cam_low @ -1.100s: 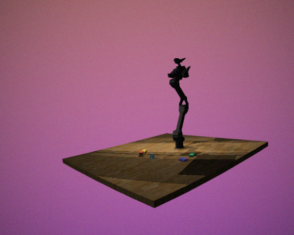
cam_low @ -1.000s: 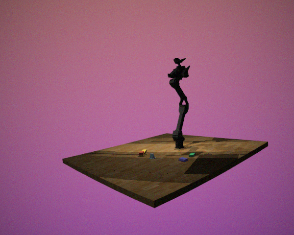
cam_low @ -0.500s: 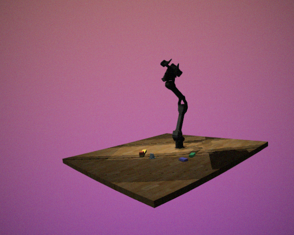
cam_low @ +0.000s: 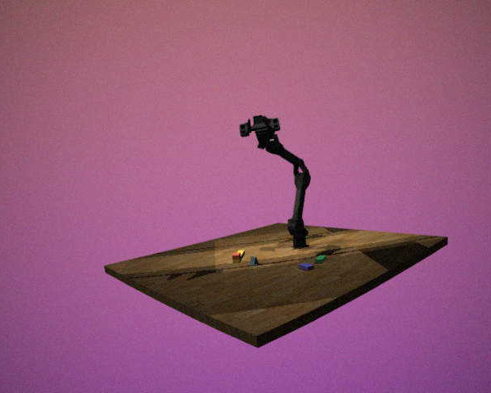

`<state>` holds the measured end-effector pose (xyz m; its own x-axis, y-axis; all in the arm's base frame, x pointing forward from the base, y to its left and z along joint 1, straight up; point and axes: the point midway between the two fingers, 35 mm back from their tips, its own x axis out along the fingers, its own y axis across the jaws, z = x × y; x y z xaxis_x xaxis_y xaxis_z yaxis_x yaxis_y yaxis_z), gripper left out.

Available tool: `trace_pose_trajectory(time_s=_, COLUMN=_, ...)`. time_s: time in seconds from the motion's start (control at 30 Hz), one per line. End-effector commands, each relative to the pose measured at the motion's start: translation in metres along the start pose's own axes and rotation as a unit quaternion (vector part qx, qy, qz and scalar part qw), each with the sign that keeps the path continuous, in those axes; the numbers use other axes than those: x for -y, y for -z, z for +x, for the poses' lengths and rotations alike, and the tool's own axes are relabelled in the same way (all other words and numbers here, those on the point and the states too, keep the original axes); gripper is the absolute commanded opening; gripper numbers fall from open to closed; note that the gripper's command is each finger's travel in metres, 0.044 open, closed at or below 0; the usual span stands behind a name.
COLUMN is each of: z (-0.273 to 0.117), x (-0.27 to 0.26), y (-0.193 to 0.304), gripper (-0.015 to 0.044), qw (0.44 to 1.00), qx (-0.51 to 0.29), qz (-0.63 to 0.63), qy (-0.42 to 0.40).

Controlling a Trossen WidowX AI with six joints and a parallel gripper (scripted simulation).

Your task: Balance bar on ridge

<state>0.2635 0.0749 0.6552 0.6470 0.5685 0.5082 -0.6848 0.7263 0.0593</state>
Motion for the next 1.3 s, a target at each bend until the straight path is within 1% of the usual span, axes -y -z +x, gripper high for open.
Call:
trace_pose_trajectory(time_s=0.0, z=0.002, x=0.048, y=0.04, gripper=0.0315, qw=0.992, qx=-0.043, qz=0.094, qy=0.072)
trace_pose_trajectory(time_s=0.13, z=-0.007, x=0.098, y=0.085, gripper=0.0315, qw=0.964, qx=-0.081, qz=0.195, qy=0.159)
trace_pose_trajectory(time_s=0.27, z=-0.025, x=0.14, y=0.128, gripper=0.0315, qw=0.92, qx=-0.106, qz=0.287, qy=0.246)
trace_pose_trajectory(time_s=0.4, z=-0.047, x=0.175, y=0.166, gripper=0.0315, qw=0.86, qx=-0.12, qz=0.368, qy=0.331)
trace_pose_trajectory(time_s=0.53, z=-0.077, x=0.204, y=0.204, gripper=0.0315, qw=0.788, qx=-0.124, qz=0.437, qy=0.416)
trace_pose_trajectory(time_s=0.7, z=-0.12, x=0.231, y=0.248, gripper=0.0315, qw=0.68, qx=-0.119, qz=0.506, qy=0.518)
trace_pose_trajectory(time_s=0.9, z=-0.18, x=0.248, y=0.294, gripper=0.0315, qw=0.532, qx=-0.097, qz=0.557, qy=0.63)
trace_pose_trajectory(time_s=1.07, z=-0.233, x=0.251, y=0.326, gripper=0.0315, qw=0.399, qx=-0.07, qz=0.574, qy=0.711)
trace_pose_trajectory(time_s=1.27, z=-0.295, x=0.24, y=0.353, gripper=0.0315, qw=0.236, qx=-0.03, qz=0.562, qy=0.792)
